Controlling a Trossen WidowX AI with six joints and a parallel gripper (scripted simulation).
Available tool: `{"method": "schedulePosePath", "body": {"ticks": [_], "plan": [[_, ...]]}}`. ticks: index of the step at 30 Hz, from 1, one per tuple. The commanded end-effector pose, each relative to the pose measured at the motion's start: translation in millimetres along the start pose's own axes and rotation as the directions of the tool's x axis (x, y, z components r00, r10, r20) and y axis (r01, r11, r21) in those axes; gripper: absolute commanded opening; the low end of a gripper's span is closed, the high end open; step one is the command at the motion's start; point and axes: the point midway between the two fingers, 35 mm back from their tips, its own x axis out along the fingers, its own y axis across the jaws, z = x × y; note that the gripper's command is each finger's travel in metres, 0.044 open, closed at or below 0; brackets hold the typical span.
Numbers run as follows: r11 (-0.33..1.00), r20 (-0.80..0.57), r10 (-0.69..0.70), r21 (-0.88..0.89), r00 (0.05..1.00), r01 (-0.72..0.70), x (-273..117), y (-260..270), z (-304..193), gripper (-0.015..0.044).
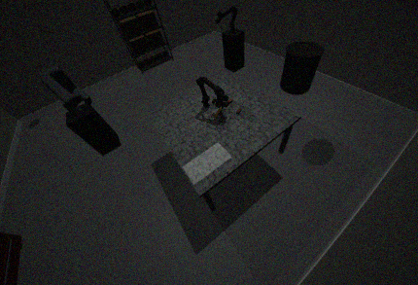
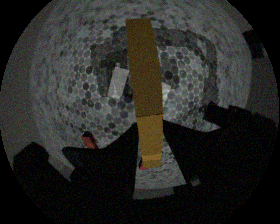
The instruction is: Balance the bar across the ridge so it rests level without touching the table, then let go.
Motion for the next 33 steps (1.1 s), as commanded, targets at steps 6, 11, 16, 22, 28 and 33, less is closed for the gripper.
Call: {"method": "schedulePosePath", "body": {"ticks": [6,11,16,22,28,33], "plan": [[1.000,-0.003,0.001,-0.002,1.000,-0.001,1.3,0.2,-0.5,0.0000],[1.000,-0.003,0.001,-0.002,1.000,-0.001,1.8,0.1,-0.6,0.0000],[1.000,-0.003,0.001,-0.002,1.000,-0.001,2.2,0.1,-0.6,0.0000],[1.000,-0.003,0.001,-0.002,1.000,-0.001,2.7,0.0,-0.7,0.0000],[1.000,-0.003,0.001,-0.002,1.000,-0.001,3.2,0.0,-0.8,0.0000],[1.000,-0.003,0.001,-0.002,1.000,-0.001,3.6,-0.1,-0.9,0.0000]]}}
